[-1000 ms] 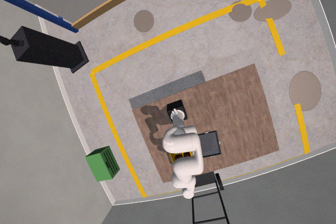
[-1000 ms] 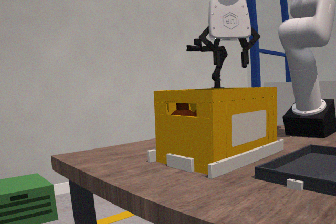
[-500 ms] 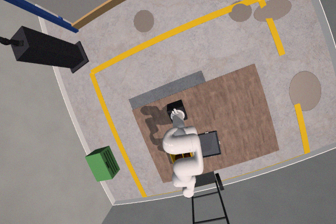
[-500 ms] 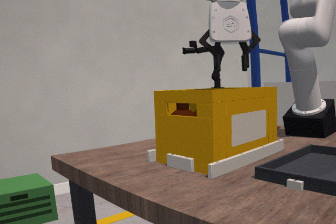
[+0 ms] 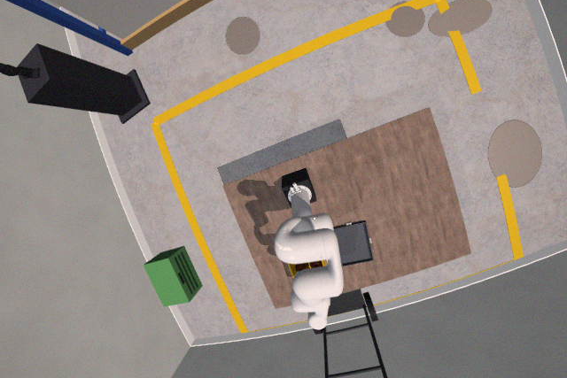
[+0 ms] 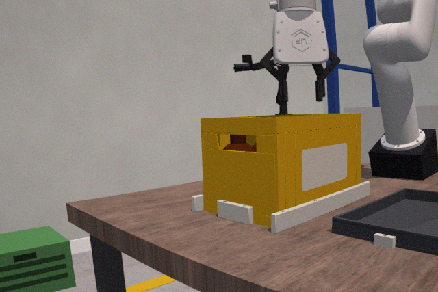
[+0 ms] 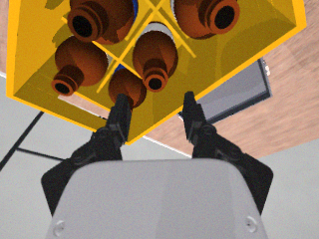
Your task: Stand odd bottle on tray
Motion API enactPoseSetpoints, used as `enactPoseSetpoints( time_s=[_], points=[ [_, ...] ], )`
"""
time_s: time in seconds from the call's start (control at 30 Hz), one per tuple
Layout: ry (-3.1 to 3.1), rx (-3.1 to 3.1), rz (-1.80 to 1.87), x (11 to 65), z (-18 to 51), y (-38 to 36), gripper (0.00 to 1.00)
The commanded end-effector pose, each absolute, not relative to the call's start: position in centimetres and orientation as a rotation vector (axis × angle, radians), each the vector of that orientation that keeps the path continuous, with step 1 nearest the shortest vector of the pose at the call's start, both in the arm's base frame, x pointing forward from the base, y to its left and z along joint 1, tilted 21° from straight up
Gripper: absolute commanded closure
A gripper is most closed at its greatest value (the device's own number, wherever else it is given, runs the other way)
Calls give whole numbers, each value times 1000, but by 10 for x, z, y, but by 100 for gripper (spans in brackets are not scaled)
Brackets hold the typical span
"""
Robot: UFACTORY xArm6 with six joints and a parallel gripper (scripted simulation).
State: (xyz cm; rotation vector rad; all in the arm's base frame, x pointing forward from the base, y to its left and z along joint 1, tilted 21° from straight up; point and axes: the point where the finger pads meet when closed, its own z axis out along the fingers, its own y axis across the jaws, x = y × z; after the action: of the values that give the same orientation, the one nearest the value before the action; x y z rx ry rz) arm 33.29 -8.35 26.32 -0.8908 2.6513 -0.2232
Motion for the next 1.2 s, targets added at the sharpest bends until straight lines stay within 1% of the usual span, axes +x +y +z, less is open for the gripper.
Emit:
enactPoseSetpoints(
  time_s=[0.0, 1.17],
  points=[
    [2648, -890, -226, 336, 259, -84, 35],
    [2648, -890, -226, 340, 248, -84, 35]
  ],
)
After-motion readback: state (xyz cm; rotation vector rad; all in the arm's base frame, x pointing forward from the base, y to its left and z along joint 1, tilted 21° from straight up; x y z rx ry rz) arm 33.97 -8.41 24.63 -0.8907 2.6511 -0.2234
